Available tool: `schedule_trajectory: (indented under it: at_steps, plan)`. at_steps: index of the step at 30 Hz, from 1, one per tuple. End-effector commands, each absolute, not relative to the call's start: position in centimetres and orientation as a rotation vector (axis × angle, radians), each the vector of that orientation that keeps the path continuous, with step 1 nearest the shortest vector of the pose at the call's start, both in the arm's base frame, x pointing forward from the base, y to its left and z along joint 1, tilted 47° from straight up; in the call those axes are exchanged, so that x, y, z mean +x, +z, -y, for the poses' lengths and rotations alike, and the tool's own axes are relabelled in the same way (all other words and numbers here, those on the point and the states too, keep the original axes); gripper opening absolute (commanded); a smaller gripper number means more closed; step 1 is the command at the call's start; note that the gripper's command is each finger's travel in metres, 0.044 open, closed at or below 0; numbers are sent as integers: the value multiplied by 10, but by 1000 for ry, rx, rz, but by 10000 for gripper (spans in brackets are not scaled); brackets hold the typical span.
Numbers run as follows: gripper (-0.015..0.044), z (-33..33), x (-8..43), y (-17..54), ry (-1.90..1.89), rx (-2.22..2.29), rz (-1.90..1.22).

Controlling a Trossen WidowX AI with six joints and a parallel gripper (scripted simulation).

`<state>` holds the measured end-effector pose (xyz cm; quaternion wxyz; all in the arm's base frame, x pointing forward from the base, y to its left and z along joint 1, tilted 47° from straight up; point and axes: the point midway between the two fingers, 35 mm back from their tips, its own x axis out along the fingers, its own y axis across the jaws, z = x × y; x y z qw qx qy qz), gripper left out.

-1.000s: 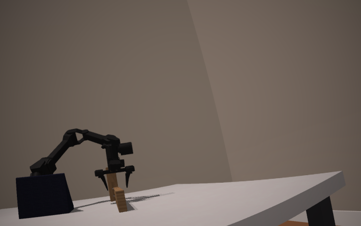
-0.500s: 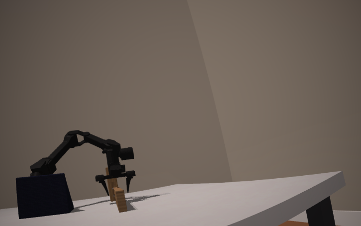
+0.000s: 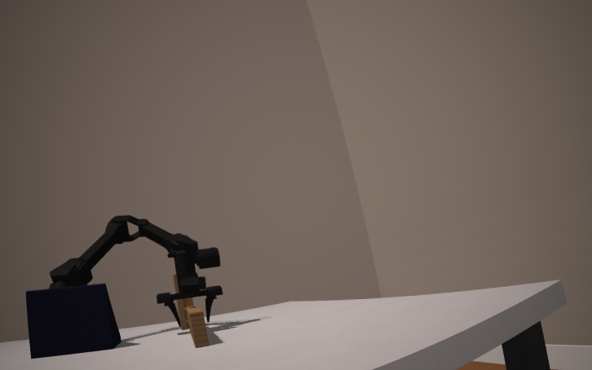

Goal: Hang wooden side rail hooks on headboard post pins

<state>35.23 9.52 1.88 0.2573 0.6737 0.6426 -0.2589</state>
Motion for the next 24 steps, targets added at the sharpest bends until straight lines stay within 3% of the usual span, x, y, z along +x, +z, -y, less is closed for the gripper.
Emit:
schedule_trajectory:
  at_steps: [1,8,13,16,24]
  plan:
    - [309,-96,351,18,-706,1834,-1748]
    - [125,-96,351,18,-706,1834,-1748]
    - [92,-96,351,18,-706,1834,-1748]
    - [13,-96,351,18,-706,1834,-1748]
    - [0,-96,351,18,-706,1834,-1748]
